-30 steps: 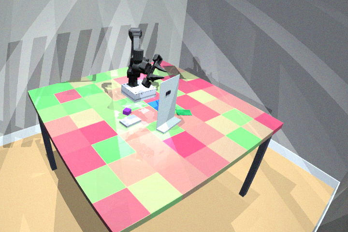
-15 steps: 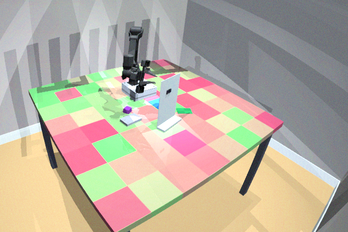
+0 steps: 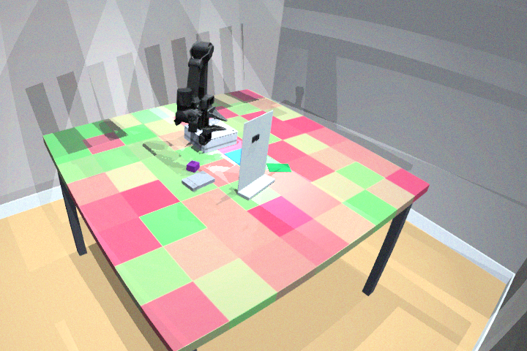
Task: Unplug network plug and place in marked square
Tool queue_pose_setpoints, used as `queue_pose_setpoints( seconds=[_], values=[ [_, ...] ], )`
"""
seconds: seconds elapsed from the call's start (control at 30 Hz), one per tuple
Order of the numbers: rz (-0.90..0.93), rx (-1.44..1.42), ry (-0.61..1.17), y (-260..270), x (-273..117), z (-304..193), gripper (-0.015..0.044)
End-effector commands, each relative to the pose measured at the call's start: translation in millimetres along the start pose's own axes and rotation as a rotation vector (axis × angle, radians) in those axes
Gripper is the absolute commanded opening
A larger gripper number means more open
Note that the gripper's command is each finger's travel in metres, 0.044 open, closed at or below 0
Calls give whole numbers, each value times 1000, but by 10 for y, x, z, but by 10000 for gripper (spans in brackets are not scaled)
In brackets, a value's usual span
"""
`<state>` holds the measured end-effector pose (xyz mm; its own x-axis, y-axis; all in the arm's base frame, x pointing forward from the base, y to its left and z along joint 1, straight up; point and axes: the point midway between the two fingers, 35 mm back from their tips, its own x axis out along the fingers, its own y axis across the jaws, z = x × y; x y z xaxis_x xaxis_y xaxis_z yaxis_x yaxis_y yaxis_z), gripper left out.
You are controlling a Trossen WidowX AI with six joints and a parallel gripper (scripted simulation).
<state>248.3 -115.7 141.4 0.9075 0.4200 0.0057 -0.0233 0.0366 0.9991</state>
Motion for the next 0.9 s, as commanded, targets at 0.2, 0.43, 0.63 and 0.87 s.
queue_pose_setpoints(
  seconds=[0.2,0.43,0.63,0.87],
  values=[
    [2,24,7,-21,190,57,156],
    [4,23,7,-16,490,121,156],
    [4,23,7,-16,559,131,156],
    [5,23,7,-12,649,165,156]
  ],
)
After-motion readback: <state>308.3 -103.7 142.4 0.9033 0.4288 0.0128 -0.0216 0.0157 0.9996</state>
